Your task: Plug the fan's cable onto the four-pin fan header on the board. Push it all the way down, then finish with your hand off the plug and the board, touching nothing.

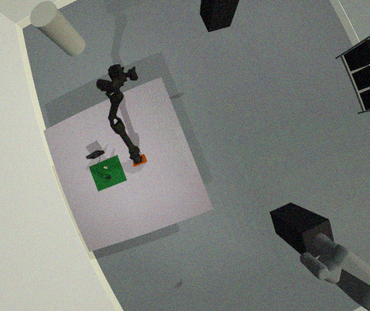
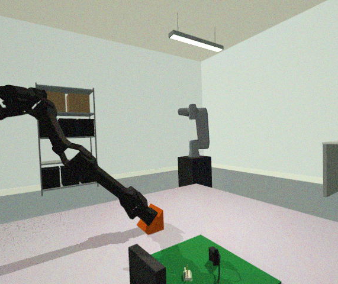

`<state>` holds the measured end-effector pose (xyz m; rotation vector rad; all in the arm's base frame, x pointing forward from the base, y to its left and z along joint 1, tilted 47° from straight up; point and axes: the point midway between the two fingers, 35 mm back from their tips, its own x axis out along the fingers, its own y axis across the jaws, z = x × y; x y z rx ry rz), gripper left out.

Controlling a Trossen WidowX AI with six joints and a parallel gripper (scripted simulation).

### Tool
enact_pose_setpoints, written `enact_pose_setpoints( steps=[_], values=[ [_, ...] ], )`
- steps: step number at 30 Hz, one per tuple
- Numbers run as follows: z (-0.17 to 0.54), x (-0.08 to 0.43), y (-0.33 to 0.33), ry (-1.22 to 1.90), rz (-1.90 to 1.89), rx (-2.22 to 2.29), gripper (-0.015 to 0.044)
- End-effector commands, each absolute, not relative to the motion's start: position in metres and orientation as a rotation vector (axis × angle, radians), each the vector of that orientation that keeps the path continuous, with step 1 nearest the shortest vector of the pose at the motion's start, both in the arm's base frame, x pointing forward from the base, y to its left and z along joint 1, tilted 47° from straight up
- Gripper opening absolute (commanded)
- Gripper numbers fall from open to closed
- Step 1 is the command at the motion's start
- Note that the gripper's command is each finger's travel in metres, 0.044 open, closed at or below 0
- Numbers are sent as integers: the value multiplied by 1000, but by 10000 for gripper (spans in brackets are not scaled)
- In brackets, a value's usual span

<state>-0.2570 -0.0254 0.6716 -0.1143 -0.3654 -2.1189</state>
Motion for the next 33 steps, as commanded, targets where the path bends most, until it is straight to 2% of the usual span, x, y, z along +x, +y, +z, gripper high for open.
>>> enact_pose_setpoints(
  steps=[1,5,12,21,27,33],
  values=[
    [672,-257,-25,-365,-2119,-114,426],
    [671,-266,-11,-406,-2159,-134,440],
    [662,-303,65,-616,-2354,-229,440],
    [638,-323,164,-869,-2569,-334,440],
    [615,-317,237,-1052,-2745,-437,440],
    [575,-301,323,-1379,-2875,-533,440]
  ],
)
